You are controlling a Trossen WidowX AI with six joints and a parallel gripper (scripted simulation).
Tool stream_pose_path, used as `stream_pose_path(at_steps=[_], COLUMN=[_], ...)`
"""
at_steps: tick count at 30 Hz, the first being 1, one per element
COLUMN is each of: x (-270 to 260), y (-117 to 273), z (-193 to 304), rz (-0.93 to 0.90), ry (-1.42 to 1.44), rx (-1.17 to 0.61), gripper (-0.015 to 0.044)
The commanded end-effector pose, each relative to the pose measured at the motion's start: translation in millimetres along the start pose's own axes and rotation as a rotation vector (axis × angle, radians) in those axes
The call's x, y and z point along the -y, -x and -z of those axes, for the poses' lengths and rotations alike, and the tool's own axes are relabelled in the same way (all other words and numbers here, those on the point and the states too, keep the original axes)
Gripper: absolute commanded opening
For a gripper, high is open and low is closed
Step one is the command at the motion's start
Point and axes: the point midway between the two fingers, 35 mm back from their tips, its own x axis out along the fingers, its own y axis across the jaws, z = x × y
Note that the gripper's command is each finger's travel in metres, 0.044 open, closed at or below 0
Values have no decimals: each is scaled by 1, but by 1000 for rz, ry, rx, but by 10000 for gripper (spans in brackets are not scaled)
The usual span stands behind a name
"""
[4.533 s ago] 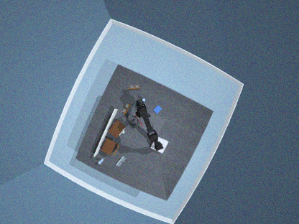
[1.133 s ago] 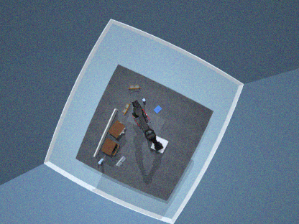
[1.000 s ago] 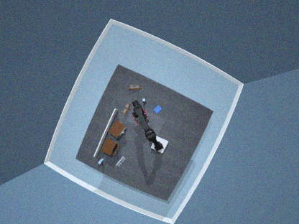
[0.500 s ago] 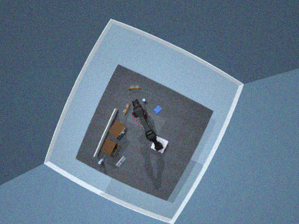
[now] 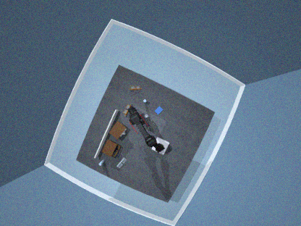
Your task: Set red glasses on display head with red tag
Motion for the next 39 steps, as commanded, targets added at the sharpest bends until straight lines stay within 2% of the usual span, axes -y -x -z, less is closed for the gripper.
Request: stream_pose_path(at_steps=[1, 20, 39], x=[-13, -84, -172], y=[2, 5, -6], z=[-21, -97, -138], rz=[-3, -10, -19], ry=[-3, -4, -4], rx=[7, 15, 21], gripper=[0, 0, 0])
